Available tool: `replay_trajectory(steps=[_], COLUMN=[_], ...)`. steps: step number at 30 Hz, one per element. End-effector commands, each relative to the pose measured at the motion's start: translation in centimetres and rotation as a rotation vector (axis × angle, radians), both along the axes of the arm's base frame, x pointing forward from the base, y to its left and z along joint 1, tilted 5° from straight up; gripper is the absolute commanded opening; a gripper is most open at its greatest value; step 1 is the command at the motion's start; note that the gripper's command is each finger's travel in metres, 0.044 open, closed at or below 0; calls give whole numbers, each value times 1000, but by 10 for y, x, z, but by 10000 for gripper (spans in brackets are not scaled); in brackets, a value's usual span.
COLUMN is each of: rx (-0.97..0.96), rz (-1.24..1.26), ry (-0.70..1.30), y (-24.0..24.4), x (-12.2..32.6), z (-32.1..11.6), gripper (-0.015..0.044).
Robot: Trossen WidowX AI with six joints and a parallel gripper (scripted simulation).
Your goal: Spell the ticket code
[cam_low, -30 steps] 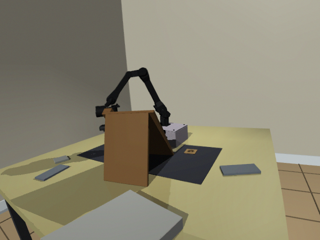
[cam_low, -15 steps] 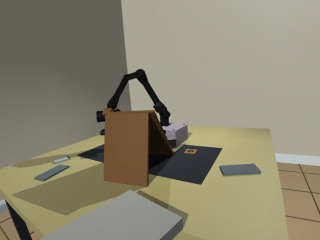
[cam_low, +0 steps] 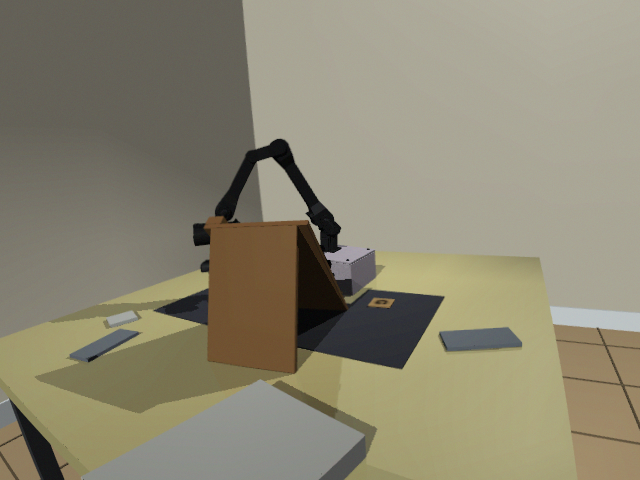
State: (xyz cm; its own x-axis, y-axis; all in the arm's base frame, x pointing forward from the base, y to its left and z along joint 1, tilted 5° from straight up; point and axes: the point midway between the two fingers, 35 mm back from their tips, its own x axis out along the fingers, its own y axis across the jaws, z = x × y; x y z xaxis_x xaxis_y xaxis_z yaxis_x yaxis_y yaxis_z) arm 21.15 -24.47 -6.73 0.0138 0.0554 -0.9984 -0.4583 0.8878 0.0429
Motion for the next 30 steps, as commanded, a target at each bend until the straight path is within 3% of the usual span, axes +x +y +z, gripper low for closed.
replay_trajectory(steps=[1, 25, 27, 30], rx=[0, 0, 0, 0], rz=[-2, -2, -2, -2], ry=[4, 4, 4, 4], y=[0, 1, 1, 1], x=[-1, -1, -1, -1], z=[-5, -19, -19, -19], gripper=[340, 340, 288, 268])
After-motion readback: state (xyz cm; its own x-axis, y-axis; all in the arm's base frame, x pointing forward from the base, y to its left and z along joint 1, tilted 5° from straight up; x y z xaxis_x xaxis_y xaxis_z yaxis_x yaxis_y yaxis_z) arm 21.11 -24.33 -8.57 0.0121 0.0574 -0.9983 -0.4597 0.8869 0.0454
